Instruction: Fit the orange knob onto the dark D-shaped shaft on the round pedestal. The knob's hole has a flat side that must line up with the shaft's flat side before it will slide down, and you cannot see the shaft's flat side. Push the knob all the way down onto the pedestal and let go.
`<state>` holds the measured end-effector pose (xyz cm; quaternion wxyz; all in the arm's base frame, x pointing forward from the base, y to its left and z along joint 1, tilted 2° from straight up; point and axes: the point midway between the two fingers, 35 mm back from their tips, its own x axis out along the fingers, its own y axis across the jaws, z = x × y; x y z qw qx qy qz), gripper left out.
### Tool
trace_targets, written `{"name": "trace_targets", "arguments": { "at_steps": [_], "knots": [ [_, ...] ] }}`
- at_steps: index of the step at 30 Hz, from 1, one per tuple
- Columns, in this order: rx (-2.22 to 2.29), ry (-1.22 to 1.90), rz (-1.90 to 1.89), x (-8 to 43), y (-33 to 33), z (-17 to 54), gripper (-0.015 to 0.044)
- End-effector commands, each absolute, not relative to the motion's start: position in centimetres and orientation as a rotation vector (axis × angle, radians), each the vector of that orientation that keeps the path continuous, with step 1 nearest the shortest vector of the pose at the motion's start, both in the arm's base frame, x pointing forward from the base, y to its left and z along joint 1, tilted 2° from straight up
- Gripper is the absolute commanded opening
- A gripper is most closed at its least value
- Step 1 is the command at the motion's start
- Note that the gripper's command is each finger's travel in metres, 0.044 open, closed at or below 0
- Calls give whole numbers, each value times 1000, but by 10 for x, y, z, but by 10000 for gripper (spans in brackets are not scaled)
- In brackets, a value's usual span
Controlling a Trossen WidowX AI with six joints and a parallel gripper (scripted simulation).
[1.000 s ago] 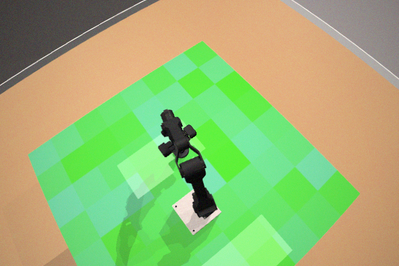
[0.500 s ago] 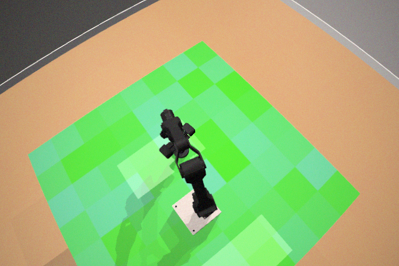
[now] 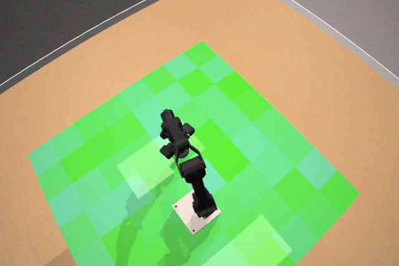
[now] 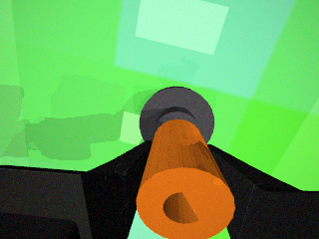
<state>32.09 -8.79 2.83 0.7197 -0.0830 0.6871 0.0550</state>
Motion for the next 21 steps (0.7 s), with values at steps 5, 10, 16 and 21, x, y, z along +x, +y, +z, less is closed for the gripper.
{"name": "trace_targets", "arguments": {
  "at_steps": [5, 10, 16, 21],
  "knots": [
    [-187, 1516, 126, 322, -88, 29, 0],
    [-194, 1516, 133, 321, -87, 33, 0],
    [-345, 1503, 278, 320, -87, 31, 0],
    [-354, 1502, 286, 320, -87, 29, 0]
  ]
}}
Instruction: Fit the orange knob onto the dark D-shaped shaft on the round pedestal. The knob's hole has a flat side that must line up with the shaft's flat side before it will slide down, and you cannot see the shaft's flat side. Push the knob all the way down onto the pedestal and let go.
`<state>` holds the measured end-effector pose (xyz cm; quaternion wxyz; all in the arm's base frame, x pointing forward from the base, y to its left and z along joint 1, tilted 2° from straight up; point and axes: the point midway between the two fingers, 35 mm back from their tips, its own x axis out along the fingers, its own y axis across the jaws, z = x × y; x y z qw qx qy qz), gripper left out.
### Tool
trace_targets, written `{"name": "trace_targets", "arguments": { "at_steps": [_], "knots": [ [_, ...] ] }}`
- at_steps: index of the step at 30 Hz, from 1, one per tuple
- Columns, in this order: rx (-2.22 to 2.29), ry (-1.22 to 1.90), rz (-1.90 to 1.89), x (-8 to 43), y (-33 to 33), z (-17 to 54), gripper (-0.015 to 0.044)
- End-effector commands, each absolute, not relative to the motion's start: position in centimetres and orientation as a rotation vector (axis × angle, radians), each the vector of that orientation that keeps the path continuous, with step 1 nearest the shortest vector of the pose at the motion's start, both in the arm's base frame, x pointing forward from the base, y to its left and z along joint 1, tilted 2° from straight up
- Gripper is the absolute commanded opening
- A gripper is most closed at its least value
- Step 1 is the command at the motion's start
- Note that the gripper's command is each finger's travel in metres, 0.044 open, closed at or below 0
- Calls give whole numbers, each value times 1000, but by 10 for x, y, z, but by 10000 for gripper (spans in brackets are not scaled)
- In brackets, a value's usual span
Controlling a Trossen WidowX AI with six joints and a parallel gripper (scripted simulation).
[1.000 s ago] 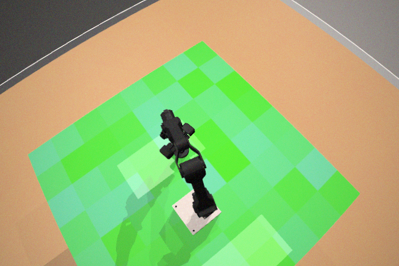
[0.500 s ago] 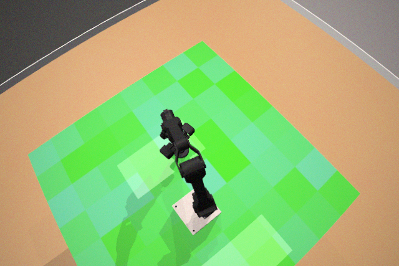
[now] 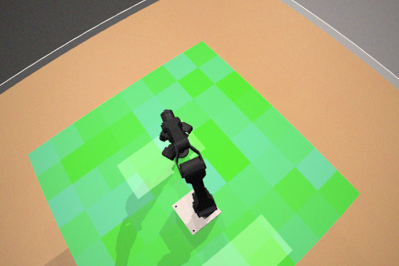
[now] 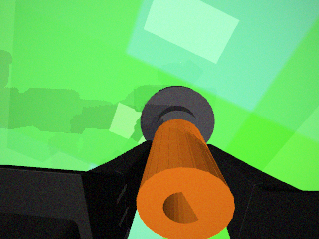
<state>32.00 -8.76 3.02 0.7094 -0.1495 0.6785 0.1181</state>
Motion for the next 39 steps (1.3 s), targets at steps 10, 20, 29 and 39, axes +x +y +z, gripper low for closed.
{"name": "trace_targets", "arguments": {
  "at_steps": [10, 20, 29, 39],
  "knots": [
    [-354, 1502, 286, 322, -88, 29, 0],
    [-354, 1502, 286, 321, -88, 28, 0],
    [-354, 1502, 286, 320, -87, 27, 0],
    [-354, 1502, 286, 321, -87, 33, 0]
  ]
}}
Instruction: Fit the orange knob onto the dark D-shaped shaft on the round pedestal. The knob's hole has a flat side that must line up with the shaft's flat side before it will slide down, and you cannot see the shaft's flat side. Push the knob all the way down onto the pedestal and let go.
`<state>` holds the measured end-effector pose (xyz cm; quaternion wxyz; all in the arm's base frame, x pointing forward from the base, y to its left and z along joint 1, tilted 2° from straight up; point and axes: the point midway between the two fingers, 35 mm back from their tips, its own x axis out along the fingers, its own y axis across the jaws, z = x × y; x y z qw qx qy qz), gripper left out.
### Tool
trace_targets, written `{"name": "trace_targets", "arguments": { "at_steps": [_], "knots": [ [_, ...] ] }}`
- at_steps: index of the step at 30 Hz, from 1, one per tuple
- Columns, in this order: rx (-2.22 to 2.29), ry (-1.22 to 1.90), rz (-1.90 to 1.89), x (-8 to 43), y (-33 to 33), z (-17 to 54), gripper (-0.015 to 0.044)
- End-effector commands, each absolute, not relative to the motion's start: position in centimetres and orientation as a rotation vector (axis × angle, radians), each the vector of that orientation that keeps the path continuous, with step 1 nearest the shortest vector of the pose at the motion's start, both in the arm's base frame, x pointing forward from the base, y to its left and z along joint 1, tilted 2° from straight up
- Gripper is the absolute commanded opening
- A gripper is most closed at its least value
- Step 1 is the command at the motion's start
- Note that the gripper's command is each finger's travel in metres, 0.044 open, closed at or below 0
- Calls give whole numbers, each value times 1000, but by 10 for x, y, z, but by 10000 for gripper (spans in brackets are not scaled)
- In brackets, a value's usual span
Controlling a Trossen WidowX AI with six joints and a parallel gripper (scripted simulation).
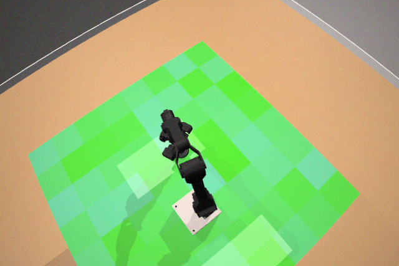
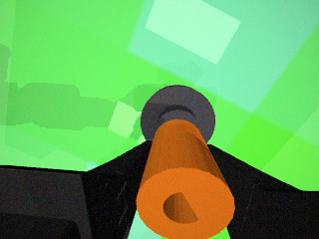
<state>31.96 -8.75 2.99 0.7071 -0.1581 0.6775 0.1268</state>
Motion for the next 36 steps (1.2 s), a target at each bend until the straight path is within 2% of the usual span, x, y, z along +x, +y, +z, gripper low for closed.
{"name": "trace_targets", "arguments": {
  "at_steps": [1, 8, 36],
  "knots": [
    [-361, 1501, 292, 321, -87, 33, 0],
    [-520, 1475, 445, 322, -88, 30, 0],
    [-520, 1476, 445, 320, -87, 27, 0]
  ]
}}
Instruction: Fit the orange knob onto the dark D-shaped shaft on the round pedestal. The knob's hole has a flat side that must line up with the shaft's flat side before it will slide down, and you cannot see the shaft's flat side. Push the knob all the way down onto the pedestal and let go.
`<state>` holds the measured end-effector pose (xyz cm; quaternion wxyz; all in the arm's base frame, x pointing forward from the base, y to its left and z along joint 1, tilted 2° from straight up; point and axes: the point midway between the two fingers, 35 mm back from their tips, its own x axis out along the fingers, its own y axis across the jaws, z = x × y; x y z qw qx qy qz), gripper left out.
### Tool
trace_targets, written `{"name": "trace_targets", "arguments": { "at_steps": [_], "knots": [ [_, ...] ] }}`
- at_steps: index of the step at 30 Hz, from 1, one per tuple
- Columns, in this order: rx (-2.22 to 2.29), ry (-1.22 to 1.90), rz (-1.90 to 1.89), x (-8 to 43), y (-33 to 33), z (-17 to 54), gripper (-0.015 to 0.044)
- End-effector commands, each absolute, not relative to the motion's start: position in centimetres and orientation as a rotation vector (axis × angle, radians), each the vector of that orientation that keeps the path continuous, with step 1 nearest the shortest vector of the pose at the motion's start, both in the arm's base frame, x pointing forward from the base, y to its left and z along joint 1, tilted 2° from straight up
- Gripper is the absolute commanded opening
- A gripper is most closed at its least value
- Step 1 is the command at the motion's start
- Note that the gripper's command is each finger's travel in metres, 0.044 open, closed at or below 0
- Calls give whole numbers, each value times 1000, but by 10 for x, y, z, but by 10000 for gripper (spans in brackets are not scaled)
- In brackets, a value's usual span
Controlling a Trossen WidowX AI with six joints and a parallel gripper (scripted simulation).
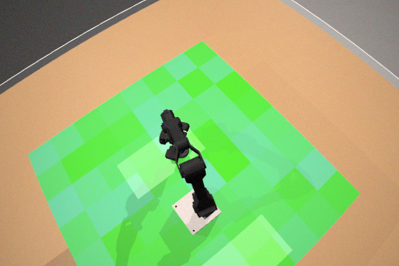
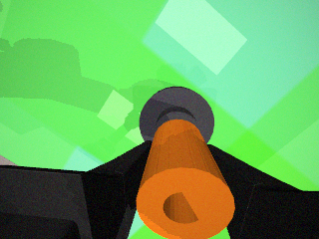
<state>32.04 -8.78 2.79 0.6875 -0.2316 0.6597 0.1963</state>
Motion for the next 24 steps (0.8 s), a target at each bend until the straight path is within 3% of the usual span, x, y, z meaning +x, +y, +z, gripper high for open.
{"name": "trace_targets", "arguments": {
  "at_steps": [1, 24],
  "knots": [
    [-520, 1476, 445, 320, -87, 29, 0],
    [-686, 1437, 603, 321, -88, 28, 0]
  ]
}}
